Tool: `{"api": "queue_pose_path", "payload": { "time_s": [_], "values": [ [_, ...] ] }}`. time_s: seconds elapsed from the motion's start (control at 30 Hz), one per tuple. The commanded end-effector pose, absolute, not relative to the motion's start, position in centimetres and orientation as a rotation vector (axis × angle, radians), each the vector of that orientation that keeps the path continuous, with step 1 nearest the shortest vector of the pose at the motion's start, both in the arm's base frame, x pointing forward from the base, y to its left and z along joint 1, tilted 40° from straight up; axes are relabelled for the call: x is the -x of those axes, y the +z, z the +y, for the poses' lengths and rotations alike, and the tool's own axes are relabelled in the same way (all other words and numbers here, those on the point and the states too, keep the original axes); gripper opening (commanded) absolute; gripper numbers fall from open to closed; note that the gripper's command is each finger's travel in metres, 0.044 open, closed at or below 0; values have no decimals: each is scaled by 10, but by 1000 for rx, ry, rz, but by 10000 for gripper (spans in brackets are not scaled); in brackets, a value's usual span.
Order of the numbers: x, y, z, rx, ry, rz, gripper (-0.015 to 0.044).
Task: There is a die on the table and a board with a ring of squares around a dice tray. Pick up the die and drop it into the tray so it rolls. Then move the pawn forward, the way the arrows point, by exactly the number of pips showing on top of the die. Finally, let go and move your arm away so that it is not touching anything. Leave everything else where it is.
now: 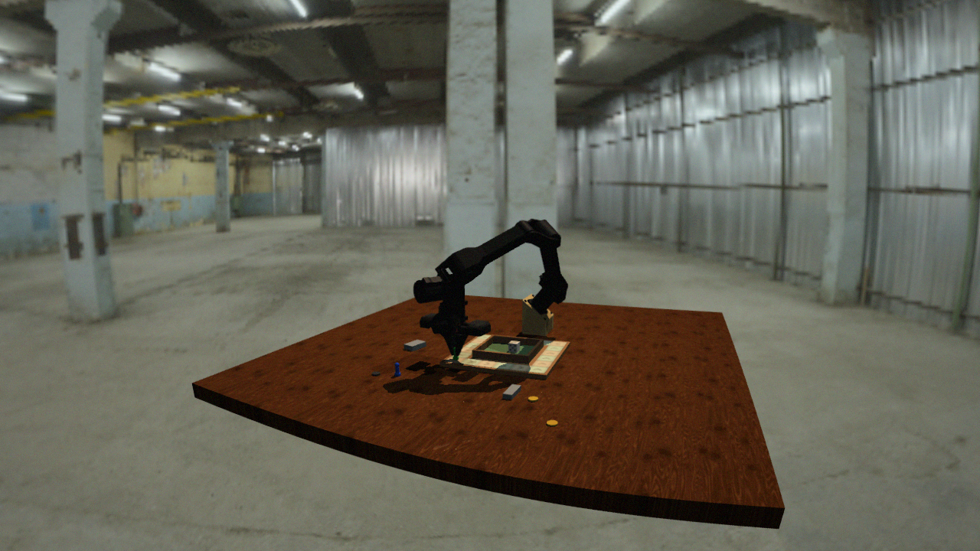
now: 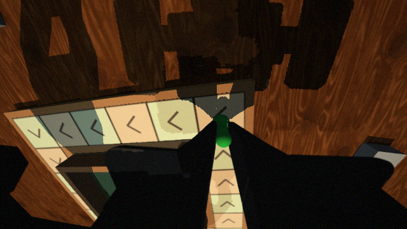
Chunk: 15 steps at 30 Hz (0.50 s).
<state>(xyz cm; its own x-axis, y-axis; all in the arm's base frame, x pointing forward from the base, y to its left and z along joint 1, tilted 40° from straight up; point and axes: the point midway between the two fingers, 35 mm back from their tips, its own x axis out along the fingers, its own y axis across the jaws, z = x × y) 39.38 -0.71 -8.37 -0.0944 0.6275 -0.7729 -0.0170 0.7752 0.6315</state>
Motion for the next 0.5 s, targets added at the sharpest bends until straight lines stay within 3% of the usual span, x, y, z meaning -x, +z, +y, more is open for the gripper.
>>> {"api": "queue_pose_path", "payload": {
  "time_s": [0.0, 0.47],
  "values": [
    [-400, -71, -19, -491, 578, 1577, 0],
    [-407, -9, -65, -491, 574, 1580, 0]
  ]
}}
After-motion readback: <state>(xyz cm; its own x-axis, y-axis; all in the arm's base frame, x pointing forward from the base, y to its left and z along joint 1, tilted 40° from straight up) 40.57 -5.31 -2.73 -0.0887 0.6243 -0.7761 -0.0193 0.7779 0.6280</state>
